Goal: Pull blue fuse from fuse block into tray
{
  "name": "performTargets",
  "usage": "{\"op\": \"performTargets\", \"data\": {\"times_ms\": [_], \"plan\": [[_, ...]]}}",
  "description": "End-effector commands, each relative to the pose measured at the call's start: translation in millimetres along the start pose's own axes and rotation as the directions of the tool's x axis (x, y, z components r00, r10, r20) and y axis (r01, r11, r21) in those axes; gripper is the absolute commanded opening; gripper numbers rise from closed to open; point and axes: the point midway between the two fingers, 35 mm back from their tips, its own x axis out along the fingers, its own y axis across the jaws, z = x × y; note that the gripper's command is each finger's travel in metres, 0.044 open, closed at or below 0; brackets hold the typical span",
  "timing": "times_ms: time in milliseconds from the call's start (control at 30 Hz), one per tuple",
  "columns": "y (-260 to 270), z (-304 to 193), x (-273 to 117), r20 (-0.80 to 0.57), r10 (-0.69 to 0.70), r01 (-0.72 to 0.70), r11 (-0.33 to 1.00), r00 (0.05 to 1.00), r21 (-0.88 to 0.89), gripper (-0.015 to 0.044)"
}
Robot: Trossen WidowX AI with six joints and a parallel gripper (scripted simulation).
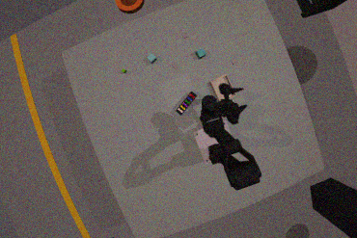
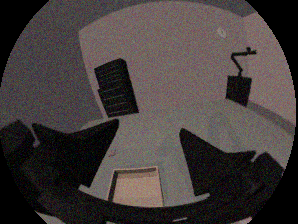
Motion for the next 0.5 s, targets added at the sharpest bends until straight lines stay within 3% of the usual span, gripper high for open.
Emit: {"op": "performTargets", "data": {"times_ms": [0, 133, 267, 367, 467], "plan": [[2, -2, 0, -0.010, 0.007, -0.008, 1.000, 1.000, -0.018, 0.0374], [40, -39, -8, -0.224, 0.122, -0.198, 0.913, 0.967, -0.357, 0.0269], [69, -81, -31, -0.498, 0.164, -0.480, 0.625, 0.852, -0.616, 0.0164], [80, -107, -58, -0.696, 0.124, -0.693, 0.316, 0.708, -0.648, 0.0085], [80, -122, -93, -0.855, 0.025, -0.855, -0.012, 0.519, -0.519, 0.0074]]}}
